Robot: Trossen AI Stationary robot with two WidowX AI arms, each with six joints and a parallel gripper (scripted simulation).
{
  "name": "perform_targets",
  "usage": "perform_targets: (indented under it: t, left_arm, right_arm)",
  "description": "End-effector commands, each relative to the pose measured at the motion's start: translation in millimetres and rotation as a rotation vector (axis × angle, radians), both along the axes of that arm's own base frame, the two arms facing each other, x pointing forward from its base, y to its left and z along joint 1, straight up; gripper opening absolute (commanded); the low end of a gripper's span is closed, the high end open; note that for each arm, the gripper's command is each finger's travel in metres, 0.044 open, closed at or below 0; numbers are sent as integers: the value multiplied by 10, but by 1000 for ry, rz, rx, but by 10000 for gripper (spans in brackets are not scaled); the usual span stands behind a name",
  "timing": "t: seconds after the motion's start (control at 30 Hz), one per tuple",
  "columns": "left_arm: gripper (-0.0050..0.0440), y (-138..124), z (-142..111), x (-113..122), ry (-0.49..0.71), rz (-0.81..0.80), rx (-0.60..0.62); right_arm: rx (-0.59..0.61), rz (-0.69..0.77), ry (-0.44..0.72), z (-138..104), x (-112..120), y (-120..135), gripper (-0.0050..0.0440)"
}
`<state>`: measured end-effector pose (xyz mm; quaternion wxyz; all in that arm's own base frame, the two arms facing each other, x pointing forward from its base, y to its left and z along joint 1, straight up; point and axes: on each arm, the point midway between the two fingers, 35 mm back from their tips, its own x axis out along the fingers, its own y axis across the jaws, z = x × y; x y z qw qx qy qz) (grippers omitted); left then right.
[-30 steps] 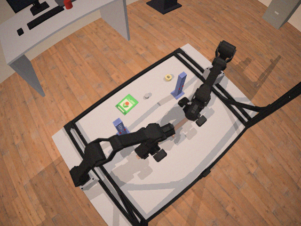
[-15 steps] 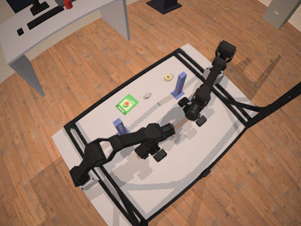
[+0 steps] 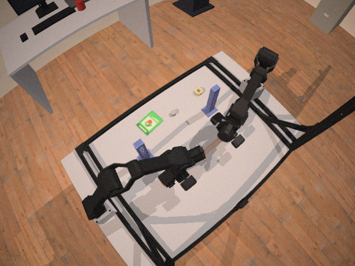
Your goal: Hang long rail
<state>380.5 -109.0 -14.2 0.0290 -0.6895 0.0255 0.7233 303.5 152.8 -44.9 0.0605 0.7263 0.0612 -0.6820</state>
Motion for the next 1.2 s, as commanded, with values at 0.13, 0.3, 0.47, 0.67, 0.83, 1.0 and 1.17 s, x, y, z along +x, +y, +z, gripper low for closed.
perform_targets:
  t: [0.13, 0.3, 0.47, 0.67, 0.83, 1.0, 1.17]
  left_arm:
    - [0, -2, 84, -18, -52, 2, -11]
    - [0, -2, 85, -18, -54, 2, -11]
    - [0, -2, 85, -18, -54, 2, -11]
    - [0, -2, 85, -18, -54, 2, -11]
    - [0, -3, 10, -12, -54, 2, -11]
    - [0, -3, -14, -11, -54, 2, -11]
    - [0, -4, -43, -9, -53, 1, -11]
  right_arm:
    - [0, -2, 42, 243, -6, 1, 0]
    - [0, -2, 44, 249, -7, 0, 0]
    - [0, -2, 44, 249, -7, 0, 0]
    - [0, -2, 44, 249, -7, 0, 0]
    - [0, -2, 44, 174, -6, 2, 0]
    - [0, -2, 44, 150, -4, 3, 0]
    - [-1, -2, 46, 121, -2, 4, 0]
